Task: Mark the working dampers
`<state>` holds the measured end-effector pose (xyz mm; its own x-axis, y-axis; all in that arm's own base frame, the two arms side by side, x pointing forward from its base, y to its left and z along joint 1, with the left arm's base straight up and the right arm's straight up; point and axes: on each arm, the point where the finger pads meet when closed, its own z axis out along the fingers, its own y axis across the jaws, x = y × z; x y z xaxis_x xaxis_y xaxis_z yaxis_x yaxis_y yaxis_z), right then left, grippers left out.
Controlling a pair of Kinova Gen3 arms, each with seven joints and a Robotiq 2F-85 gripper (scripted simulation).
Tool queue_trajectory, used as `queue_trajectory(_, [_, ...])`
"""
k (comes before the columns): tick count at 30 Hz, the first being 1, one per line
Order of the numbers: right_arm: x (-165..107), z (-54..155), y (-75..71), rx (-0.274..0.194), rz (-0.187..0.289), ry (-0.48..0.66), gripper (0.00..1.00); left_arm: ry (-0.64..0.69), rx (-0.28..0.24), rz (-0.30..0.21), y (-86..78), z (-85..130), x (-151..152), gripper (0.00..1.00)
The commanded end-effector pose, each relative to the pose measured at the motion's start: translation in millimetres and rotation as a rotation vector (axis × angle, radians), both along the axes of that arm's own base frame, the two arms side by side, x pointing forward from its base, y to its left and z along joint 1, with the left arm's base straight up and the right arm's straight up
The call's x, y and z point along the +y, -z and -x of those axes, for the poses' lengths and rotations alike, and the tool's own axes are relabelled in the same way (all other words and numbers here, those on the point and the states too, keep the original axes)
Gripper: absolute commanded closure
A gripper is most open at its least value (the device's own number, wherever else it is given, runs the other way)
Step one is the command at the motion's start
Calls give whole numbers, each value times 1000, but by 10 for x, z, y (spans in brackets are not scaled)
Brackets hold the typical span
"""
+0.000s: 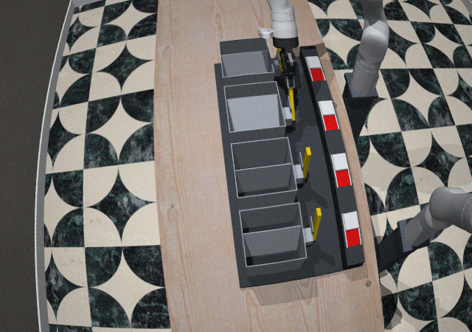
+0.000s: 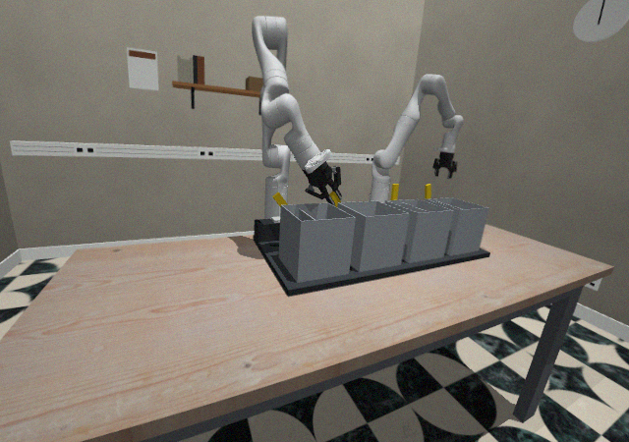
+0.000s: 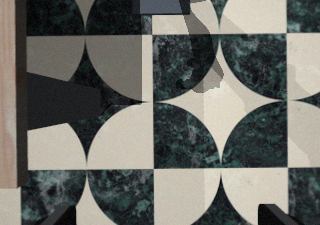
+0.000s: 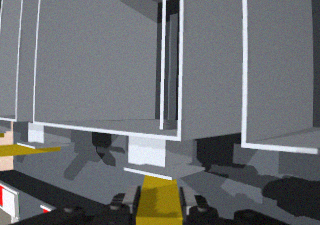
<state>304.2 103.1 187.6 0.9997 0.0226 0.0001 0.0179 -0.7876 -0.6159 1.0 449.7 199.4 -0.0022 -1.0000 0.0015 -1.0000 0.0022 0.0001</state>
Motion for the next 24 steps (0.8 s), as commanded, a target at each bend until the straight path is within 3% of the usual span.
queue_trajectory(1, [-1,-2,-2,-1,0,0,744,0,0,-2,-6,0,3,2])
queue_trajectory(11, [-1,-2,-2,-1,0,0,744,0,0,-2,-6,0,3,2])
queue_trajectory(24, [-1,-2,-2,-1,0,0,602,0,0,-2,-6,0,3,2])
